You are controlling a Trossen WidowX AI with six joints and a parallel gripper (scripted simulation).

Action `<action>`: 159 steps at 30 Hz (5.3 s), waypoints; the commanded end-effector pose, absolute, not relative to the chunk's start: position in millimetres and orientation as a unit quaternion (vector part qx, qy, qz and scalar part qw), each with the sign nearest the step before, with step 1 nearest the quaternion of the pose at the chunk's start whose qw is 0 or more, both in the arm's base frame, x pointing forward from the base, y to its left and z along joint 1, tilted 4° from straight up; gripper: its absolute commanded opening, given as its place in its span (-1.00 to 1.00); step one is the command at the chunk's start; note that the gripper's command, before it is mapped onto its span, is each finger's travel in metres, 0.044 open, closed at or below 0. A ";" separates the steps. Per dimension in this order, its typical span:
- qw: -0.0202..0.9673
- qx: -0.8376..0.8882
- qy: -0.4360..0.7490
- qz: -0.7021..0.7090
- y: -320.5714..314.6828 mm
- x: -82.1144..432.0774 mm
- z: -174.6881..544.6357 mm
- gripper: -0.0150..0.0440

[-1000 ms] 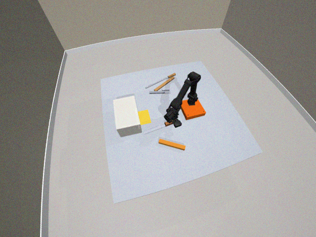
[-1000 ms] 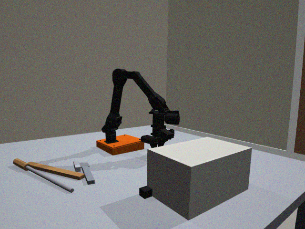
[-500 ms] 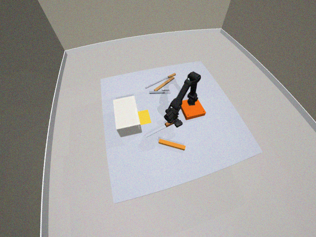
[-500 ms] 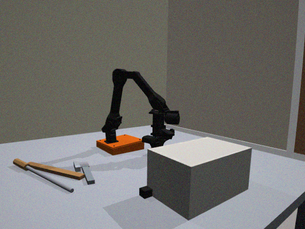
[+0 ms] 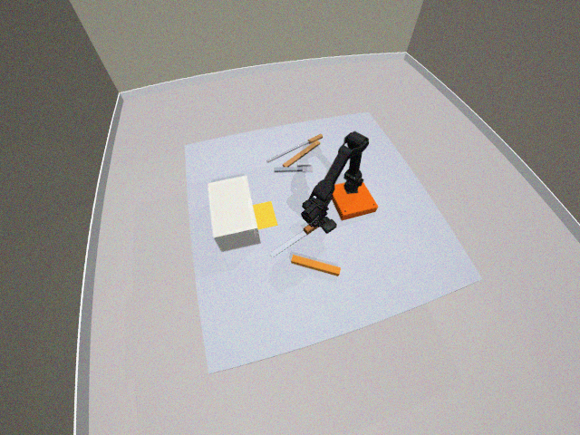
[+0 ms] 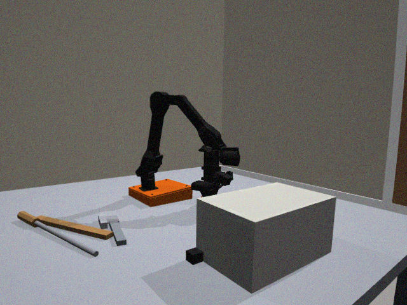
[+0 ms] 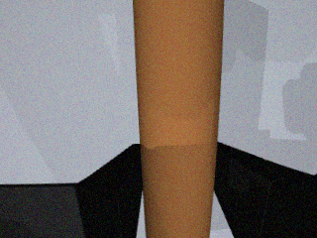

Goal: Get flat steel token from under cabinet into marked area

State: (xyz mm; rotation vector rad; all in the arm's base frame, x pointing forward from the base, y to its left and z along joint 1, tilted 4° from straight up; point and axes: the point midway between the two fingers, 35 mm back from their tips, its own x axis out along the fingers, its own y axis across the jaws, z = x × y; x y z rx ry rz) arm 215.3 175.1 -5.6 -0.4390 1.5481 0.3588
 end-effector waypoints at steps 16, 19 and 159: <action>0.661 -0.249 0.674 0.216 176.6 214.9 -5.1 -0.49; 0.661 -0.250 0.673 0.217 173.6 216.4 -5.0 -0.49; 0.658 -0.263 0.671 0.220 30.3 258.9 2.9 -0.49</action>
